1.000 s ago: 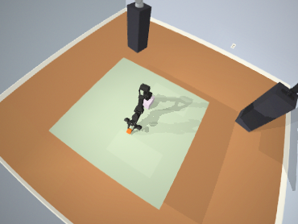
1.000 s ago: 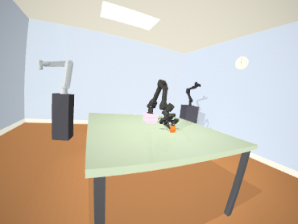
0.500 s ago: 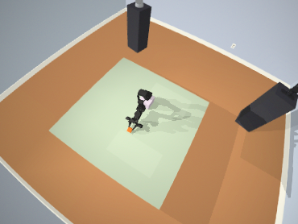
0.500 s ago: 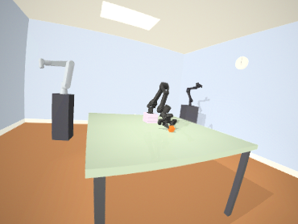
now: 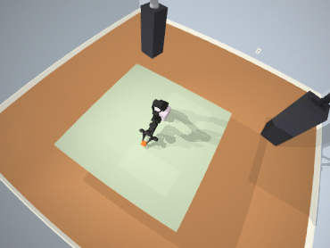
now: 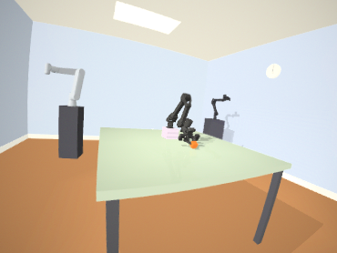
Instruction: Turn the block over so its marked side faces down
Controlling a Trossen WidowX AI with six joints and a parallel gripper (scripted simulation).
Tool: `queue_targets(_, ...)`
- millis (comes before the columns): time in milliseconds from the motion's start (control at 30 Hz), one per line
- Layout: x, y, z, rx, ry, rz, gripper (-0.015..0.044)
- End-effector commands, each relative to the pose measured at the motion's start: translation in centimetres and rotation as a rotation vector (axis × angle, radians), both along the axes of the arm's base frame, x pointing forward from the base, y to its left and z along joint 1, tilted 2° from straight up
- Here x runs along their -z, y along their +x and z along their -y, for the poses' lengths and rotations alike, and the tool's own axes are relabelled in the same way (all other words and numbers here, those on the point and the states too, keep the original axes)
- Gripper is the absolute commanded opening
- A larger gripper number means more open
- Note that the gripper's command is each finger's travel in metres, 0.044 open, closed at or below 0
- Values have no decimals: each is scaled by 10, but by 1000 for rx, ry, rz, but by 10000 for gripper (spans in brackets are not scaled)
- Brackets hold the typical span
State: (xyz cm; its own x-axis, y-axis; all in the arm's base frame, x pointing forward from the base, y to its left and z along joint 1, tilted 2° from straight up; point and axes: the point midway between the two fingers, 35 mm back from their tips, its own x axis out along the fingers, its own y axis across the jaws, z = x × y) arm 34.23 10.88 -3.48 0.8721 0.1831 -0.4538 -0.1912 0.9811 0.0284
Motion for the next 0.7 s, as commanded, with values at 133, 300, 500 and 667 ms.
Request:
queue_targets(133, -1, 0, 0, 1, -3, 6, 53)
queue_targets(300, -1, 0, 0, 1, -3, 6, 184)
queue_targets(500, -1, 0, 0, 1, -3, 6, 341)
queue_targets(667, -1, 0, 0, 1, -3, 6, 440)
